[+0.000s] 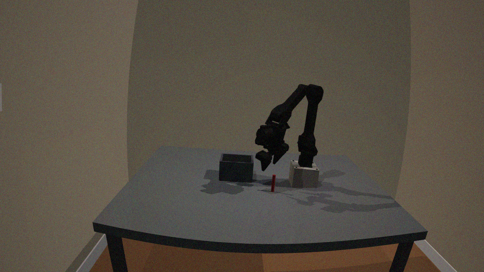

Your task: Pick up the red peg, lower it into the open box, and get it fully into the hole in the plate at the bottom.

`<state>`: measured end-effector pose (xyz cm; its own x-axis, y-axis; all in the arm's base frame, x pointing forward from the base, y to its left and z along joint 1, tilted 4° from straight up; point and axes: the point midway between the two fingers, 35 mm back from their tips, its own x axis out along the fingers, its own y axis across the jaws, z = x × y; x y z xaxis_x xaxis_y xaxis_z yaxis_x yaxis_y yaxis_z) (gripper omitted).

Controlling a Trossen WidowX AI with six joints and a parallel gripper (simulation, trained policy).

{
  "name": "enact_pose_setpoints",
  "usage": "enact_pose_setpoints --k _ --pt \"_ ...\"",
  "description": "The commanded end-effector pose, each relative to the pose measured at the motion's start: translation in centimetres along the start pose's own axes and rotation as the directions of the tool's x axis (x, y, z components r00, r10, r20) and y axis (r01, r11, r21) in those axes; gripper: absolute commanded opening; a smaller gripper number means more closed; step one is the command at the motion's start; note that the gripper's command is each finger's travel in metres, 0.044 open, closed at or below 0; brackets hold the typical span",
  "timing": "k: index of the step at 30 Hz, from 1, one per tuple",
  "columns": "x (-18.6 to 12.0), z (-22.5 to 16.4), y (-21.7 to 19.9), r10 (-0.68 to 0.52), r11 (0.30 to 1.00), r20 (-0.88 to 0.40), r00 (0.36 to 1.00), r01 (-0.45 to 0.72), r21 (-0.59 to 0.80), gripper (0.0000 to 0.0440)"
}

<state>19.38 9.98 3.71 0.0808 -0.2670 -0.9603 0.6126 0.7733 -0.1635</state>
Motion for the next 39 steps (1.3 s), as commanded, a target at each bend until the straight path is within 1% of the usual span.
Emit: enact_pose_setpoints --k 1,14,17,19,21,34,36,39 --pt "1.1 -0.6 -0.2 -0.014 0.999 -0.022 1.000 0.014 0.034 0.0421" --pt "5.7 -2.8 0.8 0.058 0.987 -0.049 0.997 -0.050 0.151 0.0430" --pt "6.4 -3.3 0.9 0.071 0.984 -0.054 0.996 -0.061 0.168 0.0420" --pt "6.8 -3.7 0.9 0.073 0.982 -0.063 0.995 -0.061 0.179 0.0387" --pt "7.1 -4.0 0.8 0.072 0.980 -0.073 0.995 -0.057 0.191 0.0343" --pt "7.1 -4.3 1.1 0.073 0.976 -0.176 0.982 -0.034 0.213 0.0009" --pt "6.6 -3.7 1.4 0.084 0.977 -0.151 0.985 -0.051 0.207 0.0000" --pt "5.8 -2.8 1.6 0.092 0.979 -0.117 0.989 -0.068 0.193 0.0000"
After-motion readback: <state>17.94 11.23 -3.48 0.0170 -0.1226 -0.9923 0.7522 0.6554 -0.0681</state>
